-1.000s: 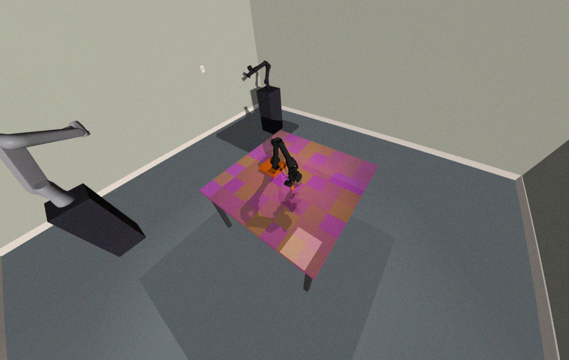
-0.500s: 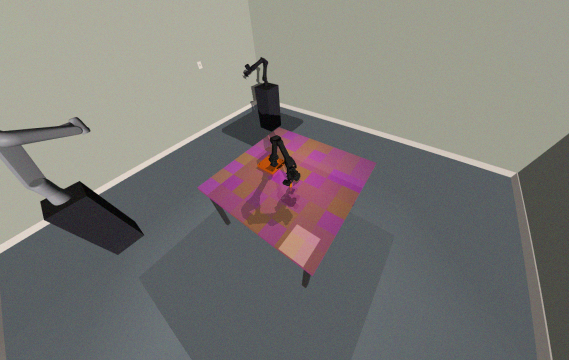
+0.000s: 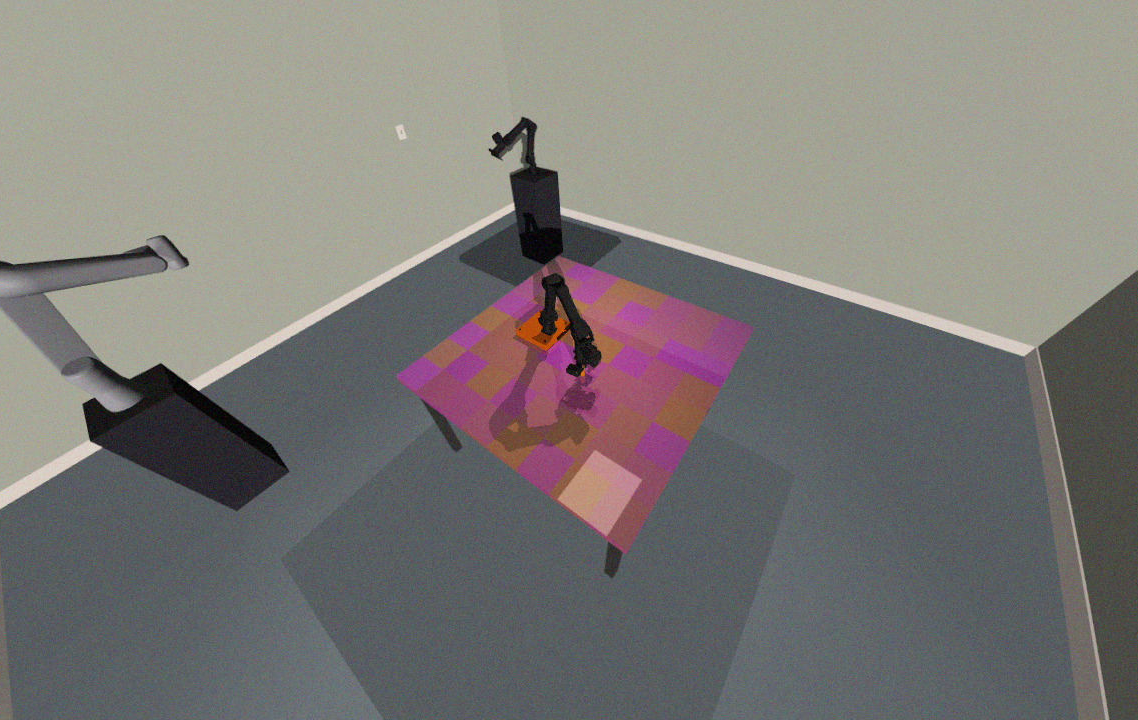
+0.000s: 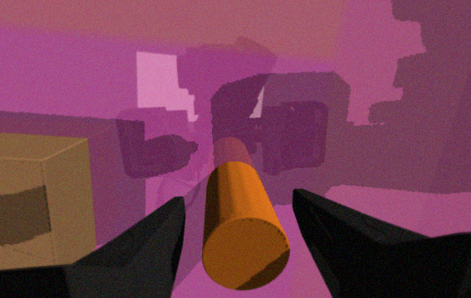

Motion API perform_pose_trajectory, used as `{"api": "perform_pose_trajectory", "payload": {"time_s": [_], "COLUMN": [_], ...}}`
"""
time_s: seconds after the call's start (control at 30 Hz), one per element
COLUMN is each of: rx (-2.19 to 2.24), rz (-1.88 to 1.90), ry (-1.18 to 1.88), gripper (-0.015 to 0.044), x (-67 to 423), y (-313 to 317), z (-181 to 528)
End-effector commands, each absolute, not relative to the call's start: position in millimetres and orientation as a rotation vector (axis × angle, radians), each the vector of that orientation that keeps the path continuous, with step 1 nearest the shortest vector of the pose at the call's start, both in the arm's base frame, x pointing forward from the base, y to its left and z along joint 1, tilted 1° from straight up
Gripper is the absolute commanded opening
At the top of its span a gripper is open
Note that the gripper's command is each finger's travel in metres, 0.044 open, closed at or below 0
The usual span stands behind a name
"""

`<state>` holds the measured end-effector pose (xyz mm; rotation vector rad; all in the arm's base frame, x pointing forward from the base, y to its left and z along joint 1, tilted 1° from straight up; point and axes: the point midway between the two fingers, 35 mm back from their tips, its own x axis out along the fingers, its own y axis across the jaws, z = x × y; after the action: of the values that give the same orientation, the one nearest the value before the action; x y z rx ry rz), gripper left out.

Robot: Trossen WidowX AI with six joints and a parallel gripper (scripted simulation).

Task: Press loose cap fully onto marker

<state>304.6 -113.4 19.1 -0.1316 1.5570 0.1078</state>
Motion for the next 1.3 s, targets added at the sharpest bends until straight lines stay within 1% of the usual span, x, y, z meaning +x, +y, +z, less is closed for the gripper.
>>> {"api": "perform_pose_trajectory", "payload": {"time_s": [0.0, 0.07, 0.37, 0.47, 0.5, 1.07, 1.27], "rx": [-0.132, -0.132, -0.132, -0.132, -0.132, -0.132, -0.133], "rz": [0.114, 0.114, 0.114, 0.114, 0.114, 0.114, 0.114], "ry": [1.563, 1.563, 1.563, 1.563, 1.563, 1.563, 1.562], "gripper": [0.0198, 0.0146, 0.0086, 0.0007, 0.0000, 0.0000, 0.0000], "x": [302, 302, 302, 303, 303, 303, 303], "y": [-113, -113, -113, -113, -113, -113, -110], "z": [15, 15, 15, 20, 22, 72, 78]}}
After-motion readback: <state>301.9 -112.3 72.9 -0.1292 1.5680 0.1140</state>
